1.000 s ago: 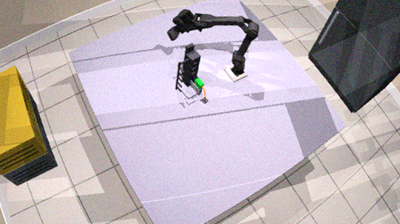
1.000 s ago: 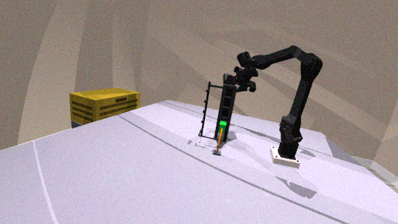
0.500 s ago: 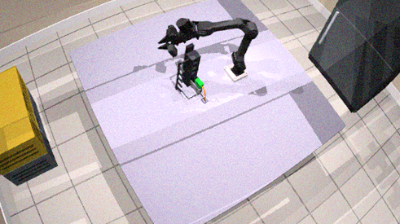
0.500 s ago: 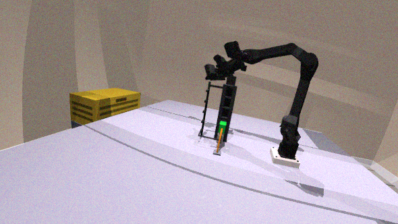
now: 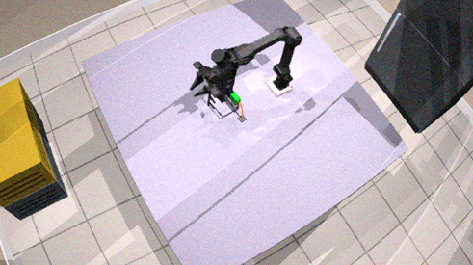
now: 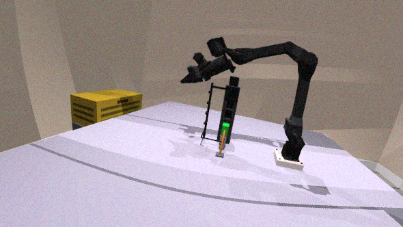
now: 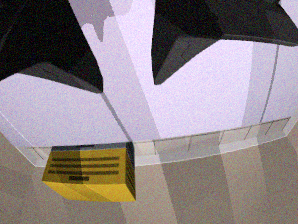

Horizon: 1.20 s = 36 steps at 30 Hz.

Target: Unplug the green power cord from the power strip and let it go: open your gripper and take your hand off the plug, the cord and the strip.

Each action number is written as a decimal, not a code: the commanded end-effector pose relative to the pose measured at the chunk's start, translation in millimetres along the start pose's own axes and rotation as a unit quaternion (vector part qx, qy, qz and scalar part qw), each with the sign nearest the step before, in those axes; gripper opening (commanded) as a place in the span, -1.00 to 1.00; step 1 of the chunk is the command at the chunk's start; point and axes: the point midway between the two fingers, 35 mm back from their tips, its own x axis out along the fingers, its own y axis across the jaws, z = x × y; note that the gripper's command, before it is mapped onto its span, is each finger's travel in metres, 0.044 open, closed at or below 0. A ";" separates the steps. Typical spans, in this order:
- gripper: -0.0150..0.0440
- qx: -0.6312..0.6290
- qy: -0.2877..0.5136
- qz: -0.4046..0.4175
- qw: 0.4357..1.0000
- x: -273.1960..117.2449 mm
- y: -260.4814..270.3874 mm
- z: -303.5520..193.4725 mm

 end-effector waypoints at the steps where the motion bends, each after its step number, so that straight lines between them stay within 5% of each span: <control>1: 0.05 -0.061 0.029 0.038 0.997 6.7 36.2 -14.6; 5: 0.05 -0.226 0.113 0.080 0.964 -0.3 60.5 -56.4; 10: 0.05 -0.451 0.222 0.182 0.845 -28.8 84.7 -119.8; 22: 0.05 -0.628 0.318 0.362 0.611 -96.1 85.2 -192.5; 36: 0.05 -0.635 0.321 0.374 0.596 -100.5 84.8 -195.6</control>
